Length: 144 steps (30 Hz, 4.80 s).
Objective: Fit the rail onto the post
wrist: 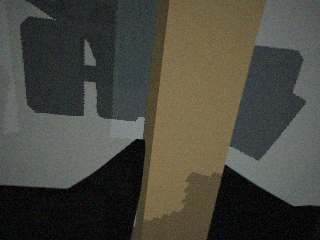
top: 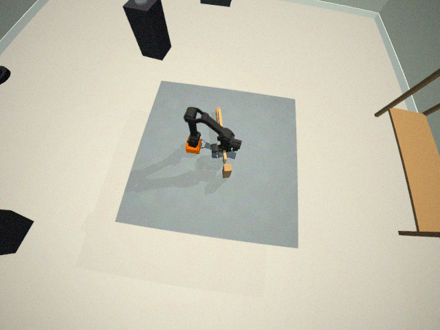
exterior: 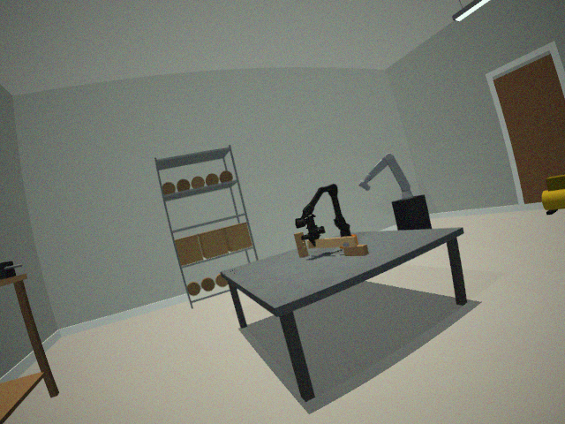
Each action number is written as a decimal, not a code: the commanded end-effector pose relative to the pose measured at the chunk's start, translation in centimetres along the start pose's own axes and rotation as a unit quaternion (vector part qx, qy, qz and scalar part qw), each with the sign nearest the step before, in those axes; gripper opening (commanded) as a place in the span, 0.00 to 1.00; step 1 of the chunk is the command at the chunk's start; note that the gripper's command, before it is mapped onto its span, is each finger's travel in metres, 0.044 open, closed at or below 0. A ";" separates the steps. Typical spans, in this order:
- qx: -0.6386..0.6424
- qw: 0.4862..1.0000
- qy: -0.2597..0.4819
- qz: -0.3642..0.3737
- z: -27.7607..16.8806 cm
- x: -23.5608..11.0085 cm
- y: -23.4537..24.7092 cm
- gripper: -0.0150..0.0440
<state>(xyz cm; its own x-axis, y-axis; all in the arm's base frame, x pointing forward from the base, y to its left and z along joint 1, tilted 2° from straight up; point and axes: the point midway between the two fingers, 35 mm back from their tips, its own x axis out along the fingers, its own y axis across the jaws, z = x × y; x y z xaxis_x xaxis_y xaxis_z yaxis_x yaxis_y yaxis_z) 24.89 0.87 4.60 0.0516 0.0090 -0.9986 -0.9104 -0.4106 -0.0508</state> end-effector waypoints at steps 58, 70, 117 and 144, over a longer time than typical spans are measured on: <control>-0.002 1.000 0.002 -0.002 -2.0 -0.3 -0.3 0.25; -0.002 1.000 0.002 -0.002 -2.3 -0.2 -0.3 0.25; -0.002 1.000 0.003 -0.002 -3.8 -0.3 -0.3 0.25; -0.002 1.000 0.003 -0.002 -4.6 -0.3 -0.3 0.25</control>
<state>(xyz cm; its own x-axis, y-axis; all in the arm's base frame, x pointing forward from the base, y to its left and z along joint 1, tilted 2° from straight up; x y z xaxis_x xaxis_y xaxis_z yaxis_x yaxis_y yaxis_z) 26.76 -3.08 4.79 0.0510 0.0073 -0.9987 -0.9099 -0.4118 -0.0495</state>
